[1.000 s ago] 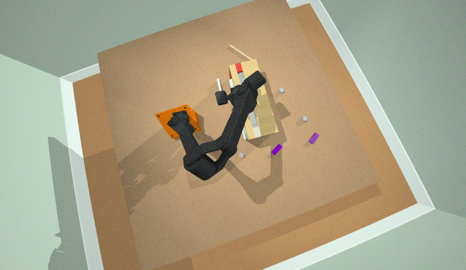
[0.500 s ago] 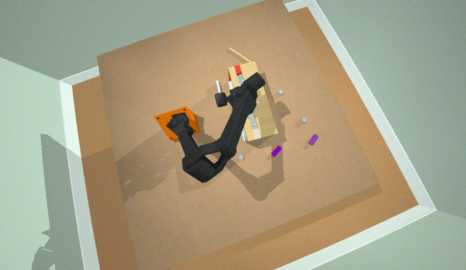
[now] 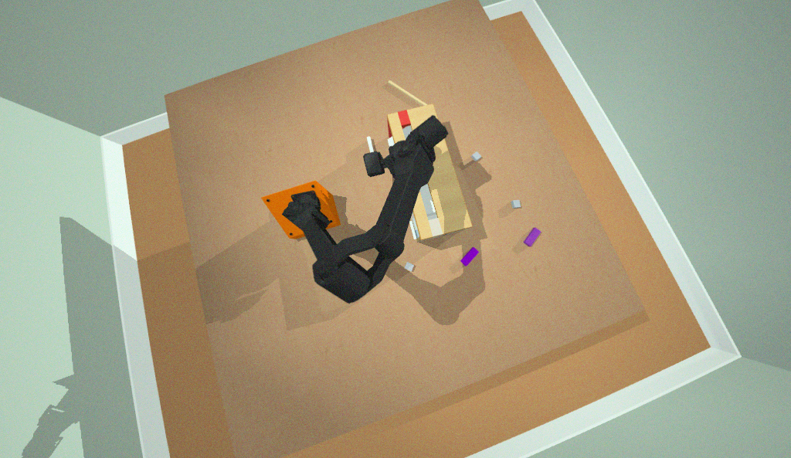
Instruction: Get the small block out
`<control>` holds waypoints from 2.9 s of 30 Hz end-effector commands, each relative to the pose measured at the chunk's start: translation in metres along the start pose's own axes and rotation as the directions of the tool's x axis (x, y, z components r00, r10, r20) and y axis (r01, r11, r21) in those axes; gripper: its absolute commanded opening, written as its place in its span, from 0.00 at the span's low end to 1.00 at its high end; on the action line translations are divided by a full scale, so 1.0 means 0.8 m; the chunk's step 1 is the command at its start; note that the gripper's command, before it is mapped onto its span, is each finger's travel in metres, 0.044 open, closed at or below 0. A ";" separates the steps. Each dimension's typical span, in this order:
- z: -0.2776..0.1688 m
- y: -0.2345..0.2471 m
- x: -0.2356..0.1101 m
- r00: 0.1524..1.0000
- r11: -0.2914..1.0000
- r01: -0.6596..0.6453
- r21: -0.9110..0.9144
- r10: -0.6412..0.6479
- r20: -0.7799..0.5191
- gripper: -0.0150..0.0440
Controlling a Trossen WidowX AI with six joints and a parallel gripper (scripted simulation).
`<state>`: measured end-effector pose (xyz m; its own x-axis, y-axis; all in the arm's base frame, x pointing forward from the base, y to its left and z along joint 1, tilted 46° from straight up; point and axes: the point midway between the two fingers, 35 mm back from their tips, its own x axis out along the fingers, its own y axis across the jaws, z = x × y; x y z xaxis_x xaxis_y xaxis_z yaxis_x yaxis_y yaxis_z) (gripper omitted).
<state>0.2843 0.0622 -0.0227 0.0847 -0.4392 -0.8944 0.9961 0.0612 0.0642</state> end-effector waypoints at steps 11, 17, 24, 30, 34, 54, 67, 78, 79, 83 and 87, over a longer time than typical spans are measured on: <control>-0.029 -0.001 0.010 1.000 1.000 0.001 0.000 -0.001 -0.004 0.93; -0.042 -0.001 0.014 1.000 1.000 0.001 0.000 -0.001 -0.005 0.93; -0.058 -0.001 0.020 1.000 1.000 0.001 0.000 -0.001 -0.005 0.93; -0.073 -0.001 0.025 1.000 1.000 0.001 0.001 -0.001 -0.006 0.93; -0.079 -0.001 0.027 1.000 1.000 0.001 0.001 -0.001 -0.006 0.93; -0.104 0.001 -0.044 1.000 1.000 -0.015 -0.025 0.015 -0.007 0.89; -0.132 -0.007 -0.045 0.987 0.224 0.055 -0.973 0.133 0.086 0.74; -0.145 -0.017 -0.041 0.968 -0.563 0.242 -0.790 0.195 0.157 0.74; -0.146 -0.017 -0.041 0.967 -0.609 0.251 -0.752 0.200 0.161 0.74; -0.149 -0.020 -0.040 0.960 -0.768 0.280 -0.576 0.217 0.177 0.74; -0.153 -0.023 -0.040 0.951 -0.883 0.296 -0.364 0.238 0.195 0.74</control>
<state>0.2711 0.1740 -0.0394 0.2467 -0.5263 -0.8137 -0.2667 0.7704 -0.5791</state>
